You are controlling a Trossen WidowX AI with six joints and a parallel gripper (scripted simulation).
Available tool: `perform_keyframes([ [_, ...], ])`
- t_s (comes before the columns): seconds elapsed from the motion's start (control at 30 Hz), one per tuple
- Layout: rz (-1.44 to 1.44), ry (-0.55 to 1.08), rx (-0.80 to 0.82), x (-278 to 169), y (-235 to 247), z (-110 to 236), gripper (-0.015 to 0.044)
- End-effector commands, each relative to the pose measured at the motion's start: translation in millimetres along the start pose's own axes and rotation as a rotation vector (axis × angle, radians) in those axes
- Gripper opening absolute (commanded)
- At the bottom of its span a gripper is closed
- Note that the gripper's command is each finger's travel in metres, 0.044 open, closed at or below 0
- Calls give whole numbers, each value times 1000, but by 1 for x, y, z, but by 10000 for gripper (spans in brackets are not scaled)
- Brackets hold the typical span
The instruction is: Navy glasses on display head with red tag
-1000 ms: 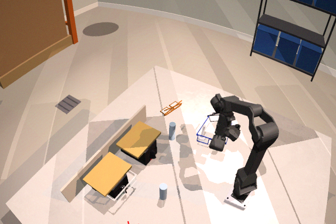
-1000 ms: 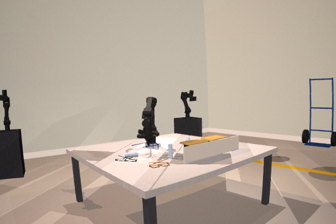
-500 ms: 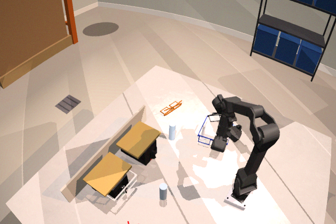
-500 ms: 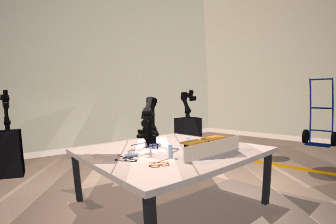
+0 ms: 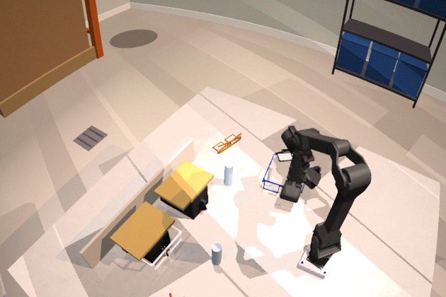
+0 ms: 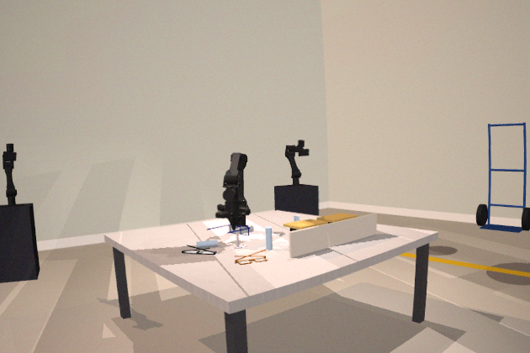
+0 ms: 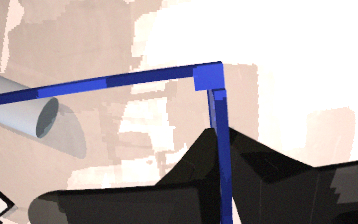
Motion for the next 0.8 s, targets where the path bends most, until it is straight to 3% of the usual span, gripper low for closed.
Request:
perform_keyframes([
  [0.0,-3,-3,5,-1,1,0,0],
  [0.53,-3,-3,5,-8,1,1,0],
  [0.77,-3,-2,5,-11,2,27,0],
])
Point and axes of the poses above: the point midway between the two fingers, 35 mm back from their tips, its own z axis back along the fingers, its own y axis across the jaws, x = y × z, the point moved 4 cm from there along z, back along the fingers, and after that the axes turned 1 degree about z, right-handed, at the moved point
